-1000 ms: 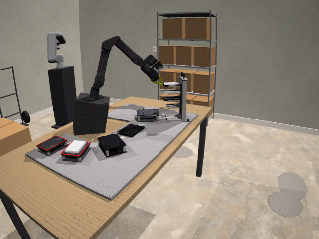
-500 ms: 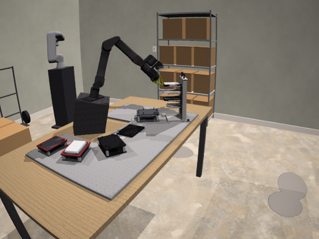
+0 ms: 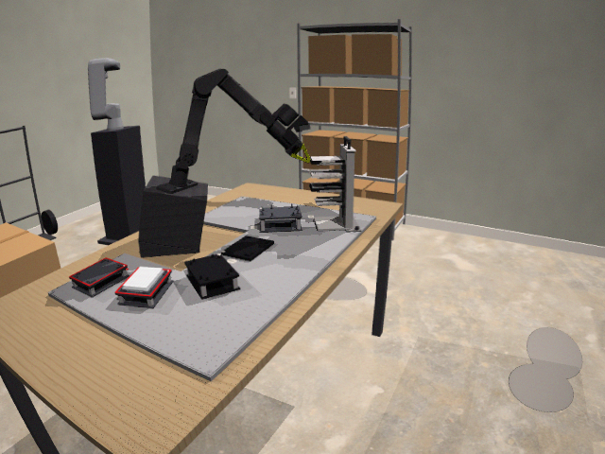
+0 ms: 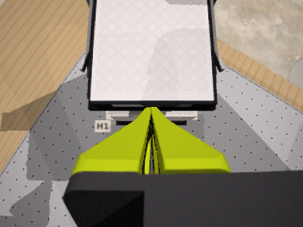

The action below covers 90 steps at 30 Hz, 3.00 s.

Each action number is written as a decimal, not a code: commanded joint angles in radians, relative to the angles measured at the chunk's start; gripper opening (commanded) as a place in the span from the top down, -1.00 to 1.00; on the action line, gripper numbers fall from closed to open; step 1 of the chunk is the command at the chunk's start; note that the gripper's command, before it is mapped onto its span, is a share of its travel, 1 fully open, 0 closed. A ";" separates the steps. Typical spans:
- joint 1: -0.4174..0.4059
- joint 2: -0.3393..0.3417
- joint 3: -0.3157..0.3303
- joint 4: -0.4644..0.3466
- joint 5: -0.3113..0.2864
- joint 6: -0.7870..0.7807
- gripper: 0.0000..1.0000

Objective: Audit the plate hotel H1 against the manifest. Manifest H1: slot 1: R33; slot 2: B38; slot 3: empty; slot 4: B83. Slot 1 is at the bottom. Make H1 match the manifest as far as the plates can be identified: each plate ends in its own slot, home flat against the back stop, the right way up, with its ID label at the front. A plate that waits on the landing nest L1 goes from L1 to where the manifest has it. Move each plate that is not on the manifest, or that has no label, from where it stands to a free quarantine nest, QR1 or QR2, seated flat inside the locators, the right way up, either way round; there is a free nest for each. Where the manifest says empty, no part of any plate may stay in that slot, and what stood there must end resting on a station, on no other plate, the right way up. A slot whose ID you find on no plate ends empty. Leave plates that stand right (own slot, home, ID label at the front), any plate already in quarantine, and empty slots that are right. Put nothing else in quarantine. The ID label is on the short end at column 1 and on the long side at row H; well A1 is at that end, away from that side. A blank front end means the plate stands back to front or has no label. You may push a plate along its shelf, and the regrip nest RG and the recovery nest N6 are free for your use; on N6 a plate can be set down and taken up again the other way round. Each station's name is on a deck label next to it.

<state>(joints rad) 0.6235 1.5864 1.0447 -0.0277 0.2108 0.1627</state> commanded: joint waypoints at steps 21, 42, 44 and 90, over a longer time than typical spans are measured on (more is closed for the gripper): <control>0.025 -0.086 -0.106 0.048 0.020 0.016 1.00; 0.057 -0.192 -0.229 0.058 0.047 0.033 1.00; 0.061 -0.203 -0.242 0.058 0.050 0.035 1.00; 0.141 -0.278 -0.541 0.242 0.118 0.080 -1.00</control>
<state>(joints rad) 0.7509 1.2858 0.5373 0.1528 0.3149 0.2352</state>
